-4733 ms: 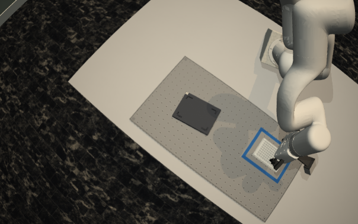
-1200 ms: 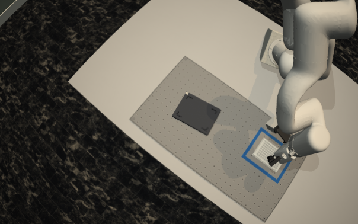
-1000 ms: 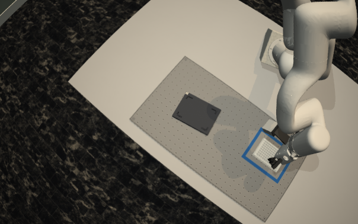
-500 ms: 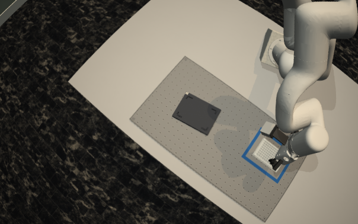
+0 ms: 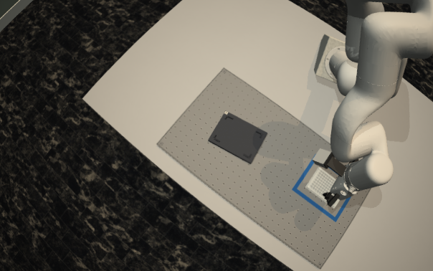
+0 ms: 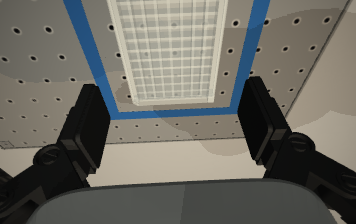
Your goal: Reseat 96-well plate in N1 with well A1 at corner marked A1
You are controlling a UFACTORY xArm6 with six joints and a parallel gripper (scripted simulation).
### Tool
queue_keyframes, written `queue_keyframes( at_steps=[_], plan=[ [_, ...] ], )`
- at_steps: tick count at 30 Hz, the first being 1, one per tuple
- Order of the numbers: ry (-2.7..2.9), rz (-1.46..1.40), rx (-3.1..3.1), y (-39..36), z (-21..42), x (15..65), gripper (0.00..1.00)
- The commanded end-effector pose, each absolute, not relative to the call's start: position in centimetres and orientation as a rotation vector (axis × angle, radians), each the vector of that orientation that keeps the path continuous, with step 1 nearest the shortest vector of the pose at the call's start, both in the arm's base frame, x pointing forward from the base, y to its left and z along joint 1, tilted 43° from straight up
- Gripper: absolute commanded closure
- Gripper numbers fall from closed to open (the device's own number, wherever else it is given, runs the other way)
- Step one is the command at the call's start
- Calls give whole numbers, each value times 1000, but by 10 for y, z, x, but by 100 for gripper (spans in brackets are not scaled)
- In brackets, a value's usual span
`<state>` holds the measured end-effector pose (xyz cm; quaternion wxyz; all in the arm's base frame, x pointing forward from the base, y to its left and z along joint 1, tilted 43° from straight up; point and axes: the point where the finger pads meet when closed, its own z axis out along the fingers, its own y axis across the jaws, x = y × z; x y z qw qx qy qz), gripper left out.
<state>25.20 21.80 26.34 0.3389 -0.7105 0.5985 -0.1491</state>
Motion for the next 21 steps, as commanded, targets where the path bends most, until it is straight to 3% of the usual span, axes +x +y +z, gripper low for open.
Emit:
queue_keyframes(
  at_steps=[1, 21],
  plan=[
    [1557, -388, -1848, 220, 260, 257, 0],
    [1557, -389, -1849, 230, 238, 275, 0]
  ],
)
